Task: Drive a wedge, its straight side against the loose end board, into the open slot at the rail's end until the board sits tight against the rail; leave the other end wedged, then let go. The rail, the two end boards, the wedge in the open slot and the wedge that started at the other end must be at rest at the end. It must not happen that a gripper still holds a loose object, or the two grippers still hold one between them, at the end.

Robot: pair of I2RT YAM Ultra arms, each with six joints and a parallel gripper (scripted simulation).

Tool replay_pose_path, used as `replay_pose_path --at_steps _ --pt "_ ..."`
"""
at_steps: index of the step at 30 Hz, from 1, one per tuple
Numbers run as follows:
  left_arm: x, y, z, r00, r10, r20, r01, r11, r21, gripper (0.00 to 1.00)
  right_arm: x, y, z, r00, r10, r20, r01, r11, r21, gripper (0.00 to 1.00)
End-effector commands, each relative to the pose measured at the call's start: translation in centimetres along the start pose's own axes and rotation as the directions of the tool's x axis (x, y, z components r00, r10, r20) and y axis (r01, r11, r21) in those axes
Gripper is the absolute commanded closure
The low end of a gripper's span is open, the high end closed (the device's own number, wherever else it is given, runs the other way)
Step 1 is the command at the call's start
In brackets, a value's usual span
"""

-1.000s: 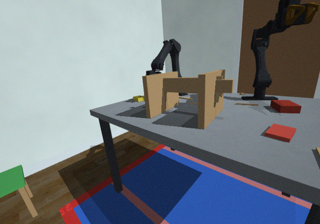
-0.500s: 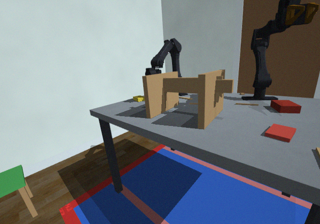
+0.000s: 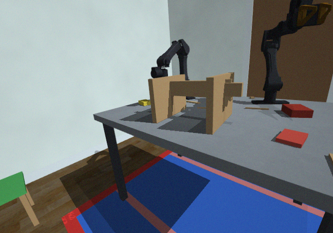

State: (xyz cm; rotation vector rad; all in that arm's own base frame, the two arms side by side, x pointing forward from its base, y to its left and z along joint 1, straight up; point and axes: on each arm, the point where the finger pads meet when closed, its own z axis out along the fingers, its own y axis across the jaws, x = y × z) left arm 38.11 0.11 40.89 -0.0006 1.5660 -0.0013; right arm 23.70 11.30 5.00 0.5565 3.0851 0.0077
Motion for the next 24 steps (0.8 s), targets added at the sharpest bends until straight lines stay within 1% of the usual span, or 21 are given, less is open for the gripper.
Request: replay_pose_path --at_steps 1,9,24 --pt "-2.4 -0.1 -0.3 0.998 0.004 0.060 -0.004 1.000 0.002 0.60 -0.3 0.8 -2.4 0.999 -0.008 0.038 0.009 1.000 -0.026 0.98" --pt "-2.4 -0.1 -0.3 0.998 0.004 0.060 -0.004 1.000 0.002 0.60 -0.3 0.7 -3.8 0.999 -0.003 0.038 0.004 1.000 -0.028 0.98" --pt "-2.4 -0.1 -0.3 0.998 0.004 0.060 -0.004 1.000 0.002 0.60 -0.5 0.9 -4.1 0.999 0.001 0.044 0.001 0.999 -0.042 0.98"
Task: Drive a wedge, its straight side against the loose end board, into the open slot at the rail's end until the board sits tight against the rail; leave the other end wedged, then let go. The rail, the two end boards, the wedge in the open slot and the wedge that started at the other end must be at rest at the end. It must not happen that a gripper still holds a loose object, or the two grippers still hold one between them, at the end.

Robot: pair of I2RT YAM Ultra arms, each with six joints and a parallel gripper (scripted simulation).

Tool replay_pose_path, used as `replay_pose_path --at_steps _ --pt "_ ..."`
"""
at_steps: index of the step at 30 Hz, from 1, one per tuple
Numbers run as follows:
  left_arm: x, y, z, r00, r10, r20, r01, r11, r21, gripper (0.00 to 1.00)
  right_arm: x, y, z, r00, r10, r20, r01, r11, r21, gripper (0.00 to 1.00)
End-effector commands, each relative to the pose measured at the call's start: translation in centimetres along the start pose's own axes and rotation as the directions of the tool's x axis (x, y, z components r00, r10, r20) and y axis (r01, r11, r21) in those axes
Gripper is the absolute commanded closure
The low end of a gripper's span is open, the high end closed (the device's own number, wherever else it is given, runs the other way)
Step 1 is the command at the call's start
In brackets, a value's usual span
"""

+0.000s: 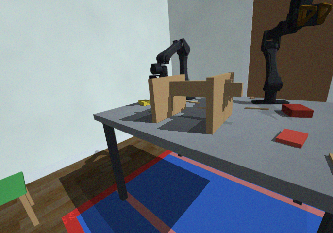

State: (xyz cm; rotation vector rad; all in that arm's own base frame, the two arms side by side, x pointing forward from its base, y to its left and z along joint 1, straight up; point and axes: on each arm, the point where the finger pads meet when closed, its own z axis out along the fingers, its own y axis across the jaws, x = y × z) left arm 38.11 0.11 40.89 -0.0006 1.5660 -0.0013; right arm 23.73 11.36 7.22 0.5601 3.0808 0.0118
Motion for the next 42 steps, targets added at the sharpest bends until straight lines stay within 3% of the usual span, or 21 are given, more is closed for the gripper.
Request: replay_pose_path --at_steps 1,16,28,36,38,42 --pt "-2.4 -0.1 -0.3 0.998 0.004 0.060 -0.004 1.000 0.002 0.60 -0.5 0.8 -1.9 0.999 -0.002 0.042 0.003 0.999 -0.040 0.98" --pt "-2.4 -0.1 -0.3 0.998 0.004 0.060 -0.004 1.000 0.002 0.60 -0.4 0.8 -1.7 0.999 -0.002 0.036 0.004 0.999 -0.038 0.98" --pt "-2.4 -0.1 -0.3 0.998 0.004 0.060 -0.004 1.000 0.002 0.60 1.0 -0.6 0.5 1.000 -0.003 -0.030 0.004 1.000 0.029 0.98" --pt "-2.4 -0.1 -0.3 0.998 0.004 0.060 -0.004 1.000 0.002 0.60 -3.0 3.9 -0.8 0.973 -0.124 0.197 0.151 0.980 -0.131 0.98" --pt "-2.4 -0.1 -0.3 0.998 0.004 0.060 -0.004 1.000 0.002 0.60 -3.0 3.9 -0.8 0.973 -0.124 0.197 0.151 0.980 -0.131 0.98" --pt "-2.4 -0.1 -0.3 0.998 0.004 0.060 -0.004 1.000 0.002 0.60 -4.7 6.3 -1.8 0.928 -0.183 0.325 0.253 0.949 -0.189 0.98"
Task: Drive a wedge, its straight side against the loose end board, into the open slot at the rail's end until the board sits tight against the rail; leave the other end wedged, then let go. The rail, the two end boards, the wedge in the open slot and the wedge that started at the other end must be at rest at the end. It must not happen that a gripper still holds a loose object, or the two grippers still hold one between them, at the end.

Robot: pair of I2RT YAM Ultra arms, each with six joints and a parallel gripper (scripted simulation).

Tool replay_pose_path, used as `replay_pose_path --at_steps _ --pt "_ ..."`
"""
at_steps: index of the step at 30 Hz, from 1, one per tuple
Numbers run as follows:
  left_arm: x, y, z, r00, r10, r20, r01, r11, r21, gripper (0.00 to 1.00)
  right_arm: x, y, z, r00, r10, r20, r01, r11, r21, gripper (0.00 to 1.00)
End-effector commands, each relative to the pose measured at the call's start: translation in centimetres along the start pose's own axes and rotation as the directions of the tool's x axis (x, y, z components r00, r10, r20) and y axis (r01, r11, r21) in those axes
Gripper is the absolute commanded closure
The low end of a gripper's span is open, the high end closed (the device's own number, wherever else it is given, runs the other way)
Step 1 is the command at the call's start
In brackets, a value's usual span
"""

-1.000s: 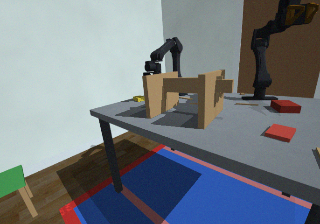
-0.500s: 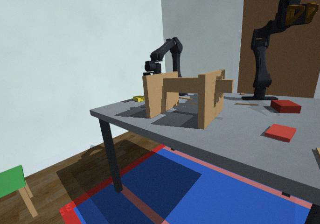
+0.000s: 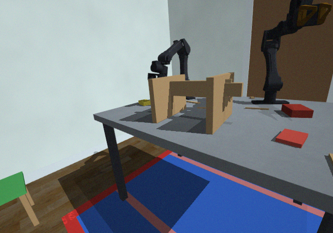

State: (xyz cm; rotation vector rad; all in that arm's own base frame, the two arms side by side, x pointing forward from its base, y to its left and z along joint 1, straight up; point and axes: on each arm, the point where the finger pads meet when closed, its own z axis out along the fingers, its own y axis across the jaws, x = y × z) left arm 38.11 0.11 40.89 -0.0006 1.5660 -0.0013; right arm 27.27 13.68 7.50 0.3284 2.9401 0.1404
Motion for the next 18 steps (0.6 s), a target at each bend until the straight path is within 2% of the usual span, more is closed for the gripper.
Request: replay_pose_path --at_steps 1,11,14,16,18 --pt "-2.4 -0.1 -0.3 0.998 0.004 0.060 -0.004 1.000 0.002 0.60 -3.3 3.2 -1.0 0.976 -0.096 0.194 0.120 0.986 -0.116 0.98" --pt "-2.4 -0.1 -0.3 0.998 0.004 0.060 -0.004 1.000 0.002 0.60 -7.3 8.4 -4.0 0.848 -0.210 0.488 0.342 0.918 -0.201 0.98" --pt "-2.4 -0.1 -0.3 0.998 0.004 0.060 -0.004 1.000 0.002 0.60 -7.9 8.3 -3.3 0.847 -0.207 0.490 0.342 0.918 -0.203 0.98" --pt "-2.4 -0.1 -0.3 0.998 0.004 0.060 -0.004 1.000 0.002 0.60 -8.2 9.9 -5.5 0.790 -0.220 0.572 0.402 0.891 -0.212 0.98" --pt "-2.4 -0.1 -0.3 0.998 0.004 0.060 -0.004 1.000 0.002 0.60 -8.9 11.0 -6.5 0.747 -0.227 0.625 0.442 0.871 -0.212 0.98"
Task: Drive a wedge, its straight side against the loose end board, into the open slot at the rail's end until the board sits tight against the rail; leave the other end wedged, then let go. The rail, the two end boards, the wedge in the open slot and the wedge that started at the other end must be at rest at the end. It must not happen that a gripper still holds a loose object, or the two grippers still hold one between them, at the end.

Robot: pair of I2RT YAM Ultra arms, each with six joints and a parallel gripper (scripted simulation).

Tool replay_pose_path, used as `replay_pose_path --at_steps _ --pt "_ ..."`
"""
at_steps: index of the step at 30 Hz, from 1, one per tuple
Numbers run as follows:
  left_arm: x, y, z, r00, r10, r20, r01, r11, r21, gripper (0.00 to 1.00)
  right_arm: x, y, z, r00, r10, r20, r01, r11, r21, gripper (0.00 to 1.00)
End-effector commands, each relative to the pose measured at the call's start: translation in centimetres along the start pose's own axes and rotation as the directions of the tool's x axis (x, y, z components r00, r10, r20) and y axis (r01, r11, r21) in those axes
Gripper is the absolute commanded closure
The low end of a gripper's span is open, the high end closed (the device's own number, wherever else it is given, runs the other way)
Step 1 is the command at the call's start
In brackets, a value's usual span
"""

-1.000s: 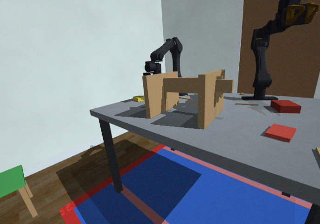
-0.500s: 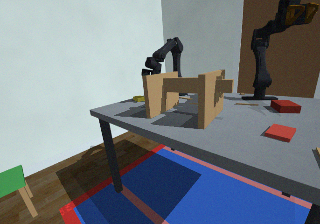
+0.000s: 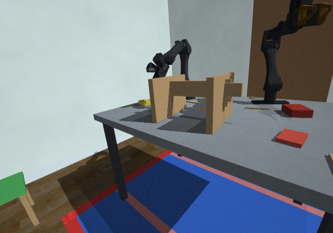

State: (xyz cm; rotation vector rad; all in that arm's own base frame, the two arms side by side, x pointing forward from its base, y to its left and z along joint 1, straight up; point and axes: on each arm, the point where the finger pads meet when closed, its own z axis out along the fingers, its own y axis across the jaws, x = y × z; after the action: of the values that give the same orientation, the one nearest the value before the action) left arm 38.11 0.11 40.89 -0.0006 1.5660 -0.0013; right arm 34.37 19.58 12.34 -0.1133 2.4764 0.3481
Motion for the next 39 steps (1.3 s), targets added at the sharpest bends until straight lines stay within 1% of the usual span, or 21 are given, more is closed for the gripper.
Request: replay_pose_path --at_steps 1,2,5,10,12,13,14,16,19,21,22,24,27,29,30,31,33,34,38,39 --pt "-2.4 -0.1 -0.3 0.998 0.004 0.060 -0.004 1.000 0.002 0.60 -5.1 3.1 -1.4 0.967 -0.081 0.242 0.105 0.990 -0.089 0.98" --pt "-2.4 -0.1 -0.3 0.998 0.004 0.060 -0.004 1.000 0.002 0.60 -6.0 3.5 -1.6 0.956 -0.092 0.277 0.123 0.988 -0.094 0.98" --pt "-2.4 -0.1 -0.3 0.998 0.004 0.060 -0.004 1.000 0.002 0.60 -7.0 4.6 -2.0 0.927 -0.132 0.350 0.180 0.978 -0.108 0.98" --pt "-2.4 -0.1 -0.3 0.998 0.004 0.060 -0.004 1.000 0.002 0.60 -9.7 6.6 -4.3 0.848 -0.173 0.501 0.264 0.958 -0.116 0.98" --pt "-2.4 -0.1 -0.3 0.998 0.004 0.060 -0.004 1.000 0.002 0.60 -9.7 6.6 -4.3 0.848 -0.173 0.501 0.264 0.958 -0.116 0.98" --pt "-2.4 -0.1 -0.3 0.998 0.004 0.060 -0.004 1.000 0.002 0.60 -11.1 6.7 -4.4 0.832 -0.168 0.529 0.267 0.956 -0.117 0.98" --pt "-2.4 -0.1 -0.3 0.998 0.004 0.060 -0.004 1.000 0.002 0.60 -10.1 6.9 -3.8 0.829 -0.189 0.526 0.288 0.951 -0.112 0.98" --pt "-2.4 -0.1 -0.3 0.998 0.004 0.060 -0.004 1.000 0.002 0.60 -12.2 8.4 -7.4 0.755 -0.179 0.631 0.320 0.940 -0.116 0.98" --pt "-2.4 -0.1 -0.3 0.998 0.004 0.060 -0.004 1.000 0.002 0.60 -13.7 9.5 -8.7 0.689 -0.190 0.700 0.355 0.930 -0.097 0.98" --pt "-2.4 -0.1 -0.3 0.998 0.004 0.060 -0.004 1.000 0.002 0.60 -13.2 9.7 -8.6 0.663 -0.208 0.719 0.378 0.922 -0.081 0.98" --pt "-2.4 -0.1 -0.3 0.998 0.004 0.060 -0.004 1.000 0.002 0.60 -13.1 10.7 -8.4 0.653 -0.218 0.725 0.396 0.915 -0.081 0.98" --pt "-2.4 -0.1 -0.3 0.998 0.004 0.060 -0.004 1.000 0.002 0.60 -15.2 11.6 -10.7 0.594 -0.193 0.781 0.374 0.926 -0.057 0.98" --pt "-2.4 -0.1 -0.3 0.998 0.004 0.060 -0.004 1.000 0.002 0.60 -15.6 13.1 -12.3 0.532 -0.187 0.826 0.389 0.920 -0.042 0.98" --pt "-2.4 -0.1 -0.3 0.998 0.004 0.060 -0.004 1.000 0.002 0.60 -15.6 13.1 -12.3 0.532 -0.187 0.826 0.389 0.920 -0.042 0.98" --pt "-2.4 -0.1 -0.3 0.998 0.004 0.060 -0.004 1.000 0.002 0.60 -15.7 13.0 -12.7 0.516 -0.184 0.836 0.387 0.921 -0.036 0.98" --pt "-2.4 -0.1 -0.3 0.998 0.004 0.060 -0.004 1.000 0.002 0.60 -15.5 14.0 -12.8 0.508 -0.185 0.841 0.398 0.917 -0.039 0.98" --pt "-2.4 -0.1 -0.3 0.998 0.004 0.060 -0.004 1.000 0.002 0.60 -13.5 15.2 -11.0 0.575 -0.208 0.791 0.389 0.920 -0.041 0.98" --pt "-2.4 -0.1 -0.3 0.998 0.004 0.060 -0.004 1.000 0.002 0.60 -14.0 15.4 -11.9 0.563 -0.180 0.807 0.358 0.933 -0.042 0.98" --pt "-2.4 -0.1 -0.3 0.998 0.004 0.060 -0.004 1.000 0.002 0.60 -13.0 17.7 -12.5 0.563 -0.169 0.809 0.348 0.936 -0.046 0.98" --pt "-2.4 -0.1 -0.3 0.998 0.004 0.060 -0.004 1.000 0.002 0.60 -13.1 18.0 -13.1 0.555 -0.157 0.817 0.343 0.938 -0.053 0.98"
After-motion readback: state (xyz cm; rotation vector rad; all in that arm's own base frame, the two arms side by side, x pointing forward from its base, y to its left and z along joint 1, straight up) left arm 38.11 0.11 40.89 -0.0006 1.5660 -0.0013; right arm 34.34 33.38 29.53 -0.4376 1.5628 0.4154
